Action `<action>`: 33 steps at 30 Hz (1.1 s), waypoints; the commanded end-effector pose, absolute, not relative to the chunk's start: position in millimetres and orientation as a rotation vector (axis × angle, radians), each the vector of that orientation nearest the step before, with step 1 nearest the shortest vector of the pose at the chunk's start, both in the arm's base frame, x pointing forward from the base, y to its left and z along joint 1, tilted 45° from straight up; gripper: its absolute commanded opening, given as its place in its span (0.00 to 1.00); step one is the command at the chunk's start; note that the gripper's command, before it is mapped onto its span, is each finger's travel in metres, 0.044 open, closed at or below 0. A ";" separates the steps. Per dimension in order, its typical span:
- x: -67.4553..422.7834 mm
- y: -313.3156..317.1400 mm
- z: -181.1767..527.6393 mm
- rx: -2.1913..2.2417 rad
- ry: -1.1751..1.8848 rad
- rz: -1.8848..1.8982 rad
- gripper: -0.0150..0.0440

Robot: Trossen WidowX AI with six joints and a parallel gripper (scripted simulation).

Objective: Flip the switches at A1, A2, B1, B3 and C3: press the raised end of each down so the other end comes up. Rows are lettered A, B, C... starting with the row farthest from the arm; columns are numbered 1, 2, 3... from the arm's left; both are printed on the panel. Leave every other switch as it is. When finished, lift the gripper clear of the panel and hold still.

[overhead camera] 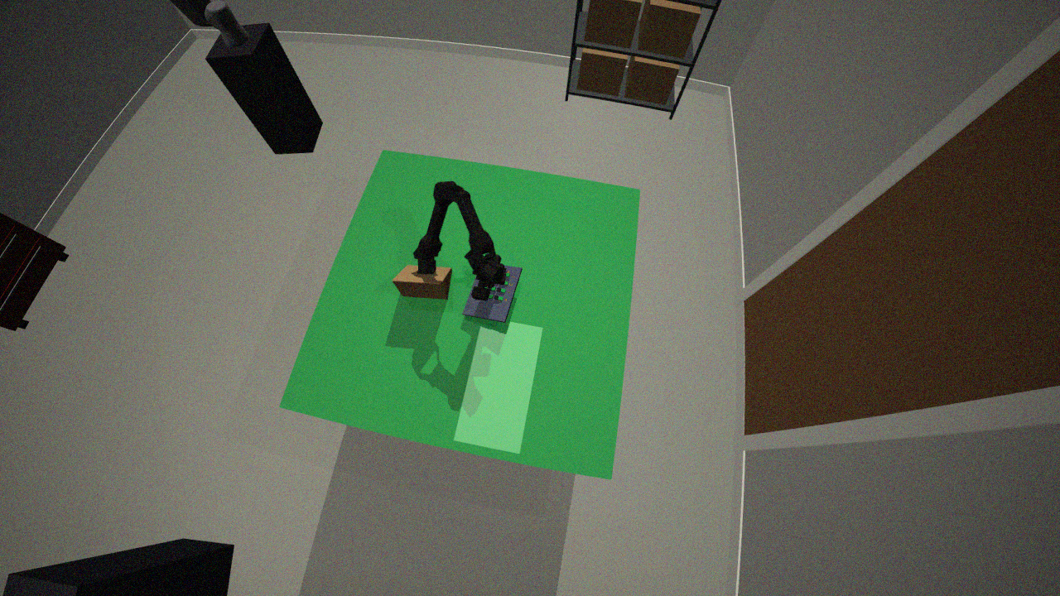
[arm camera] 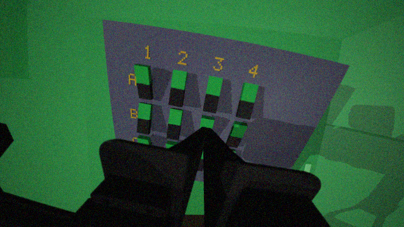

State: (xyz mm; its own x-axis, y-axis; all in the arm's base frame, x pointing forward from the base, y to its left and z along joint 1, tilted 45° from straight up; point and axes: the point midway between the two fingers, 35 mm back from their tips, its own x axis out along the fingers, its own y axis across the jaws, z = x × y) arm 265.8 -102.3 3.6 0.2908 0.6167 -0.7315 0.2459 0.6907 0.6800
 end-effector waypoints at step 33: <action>269.9 -92.9 -8.0 0.833 1.289 0.288 0.25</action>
